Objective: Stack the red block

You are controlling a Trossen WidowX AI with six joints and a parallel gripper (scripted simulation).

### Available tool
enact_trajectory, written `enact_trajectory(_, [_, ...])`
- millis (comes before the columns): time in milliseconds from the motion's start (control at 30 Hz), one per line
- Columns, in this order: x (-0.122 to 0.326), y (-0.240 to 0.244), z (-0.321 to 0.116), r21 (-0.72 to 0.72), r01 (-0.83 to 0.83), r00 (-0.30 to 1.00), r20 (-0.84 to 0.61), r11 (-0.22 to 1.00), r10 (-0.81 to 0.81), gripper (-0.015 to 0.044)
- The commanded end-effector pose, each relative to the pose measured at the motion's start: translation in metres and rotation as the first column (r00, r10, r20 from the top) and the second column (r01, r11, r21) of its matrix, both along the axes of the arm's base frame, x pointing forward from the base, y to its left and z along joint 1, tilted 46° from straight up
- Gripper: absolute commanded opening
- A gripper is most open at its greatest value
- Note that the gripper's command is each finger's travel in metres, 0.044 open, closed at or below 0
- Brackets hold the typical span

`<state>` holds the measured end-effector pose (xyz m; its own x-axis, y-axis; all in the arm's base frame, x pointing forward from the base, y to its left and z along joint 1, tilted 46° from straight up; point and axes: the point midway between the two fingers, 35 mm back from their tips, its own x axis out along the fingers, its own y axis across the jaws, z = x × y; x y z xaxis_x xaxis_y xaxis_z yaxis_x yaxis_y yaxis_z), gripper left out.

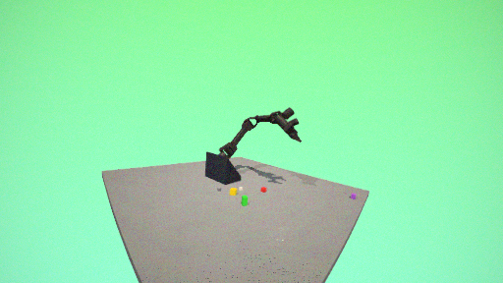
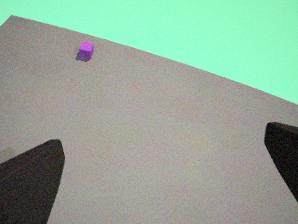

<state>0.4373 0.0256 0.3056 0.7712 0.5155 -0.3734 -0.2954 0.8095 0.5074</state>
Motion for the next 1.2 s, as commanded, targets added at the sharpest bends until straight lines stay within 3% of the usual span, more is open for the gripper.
enact_trajectory(0, [0.0, 0.007, -0.068, 0.012, -0.055, 0.976, -0.209, 0.998, 0.057, 0.044])
enact_trajectory(267, [-0.025, 0.021, -0.176, 0.086, -0.143, 0.818, -0.55, 0.986, 0.166, 0.044])
enact_trajectory(567, [-0.083, 0.039, -0.263, 0.233, -0.186, 0.507, -0.809, 0.954, 0.297, 0.044])
enact_trajectory(900, [-0.088, 0.038, -0.27, 0.246, -0.186, 0.479, -0.823, 0.951, 0.306, 0.044])
enact_trajectory(1167, [-0.089, 0.064, -0.296, 0.248, -0.186, 0.479, -0.822, 0.951, 0.308, 0.044])
